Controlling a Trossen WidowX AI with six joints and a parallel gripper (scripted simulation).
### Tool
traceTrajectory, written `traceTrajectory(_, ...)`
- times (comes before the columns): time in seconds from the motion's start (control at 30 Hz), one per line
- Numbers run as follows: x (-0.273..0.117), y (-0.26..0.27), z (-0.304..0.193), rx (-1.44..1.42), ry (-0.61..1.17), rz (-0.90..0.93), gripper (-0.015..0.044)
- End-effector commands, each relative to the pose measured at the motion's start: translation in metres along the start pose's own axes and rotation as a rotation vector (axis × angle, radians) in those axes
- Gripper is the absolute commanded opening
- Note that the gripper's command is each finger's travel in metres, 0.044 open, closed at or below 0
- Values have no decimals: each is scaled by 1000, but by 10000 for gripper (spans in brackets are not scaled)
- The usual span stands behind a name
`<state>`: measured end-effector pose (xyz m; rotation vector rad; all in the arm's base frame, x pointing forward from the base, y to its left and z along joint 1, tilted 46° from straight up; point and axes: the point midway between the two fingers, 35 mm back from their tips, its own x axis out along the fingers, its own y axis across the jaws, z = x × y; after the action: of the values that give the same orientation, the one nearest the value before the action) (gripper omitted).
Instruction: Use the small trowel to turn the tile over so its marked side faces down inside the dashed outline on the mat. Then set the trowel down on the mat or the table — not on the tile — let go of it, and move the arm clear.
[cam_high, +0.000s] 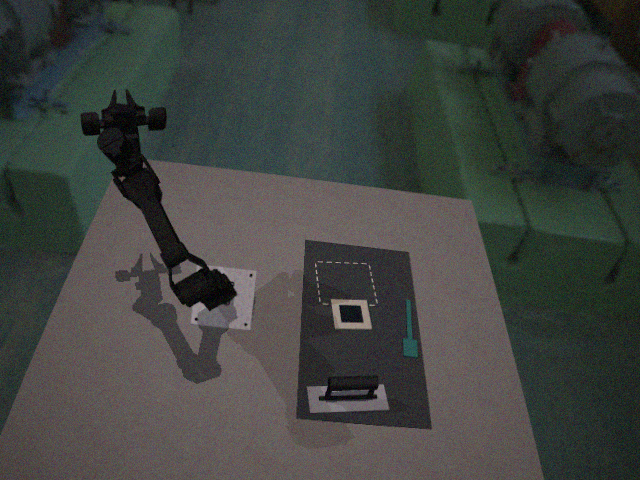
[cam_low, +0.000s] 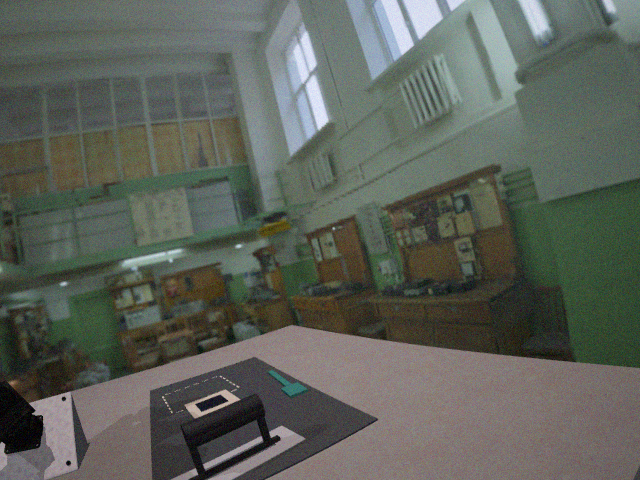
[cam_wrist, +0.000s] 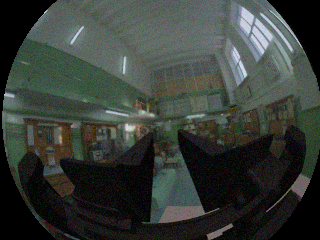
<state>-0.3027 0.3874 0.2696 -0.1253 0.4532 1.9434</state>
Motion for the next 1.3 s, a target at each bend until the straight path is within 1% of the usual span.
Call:
traceTrajectory(0.0,0,0,0,0,0,0,100)
traceTrajectory(0.17,0,0,0,0,0,0,100)
traceTrajectory(0.3,0,0,0,0,0,0,0)
traceTrajectory(0.7,0,0,0,0,0,0,0)
traceTrajectory(0.83,0,0,0,0,0,0,100)
traceTrajectory(1.27,0,0,0,0,0,0,100)
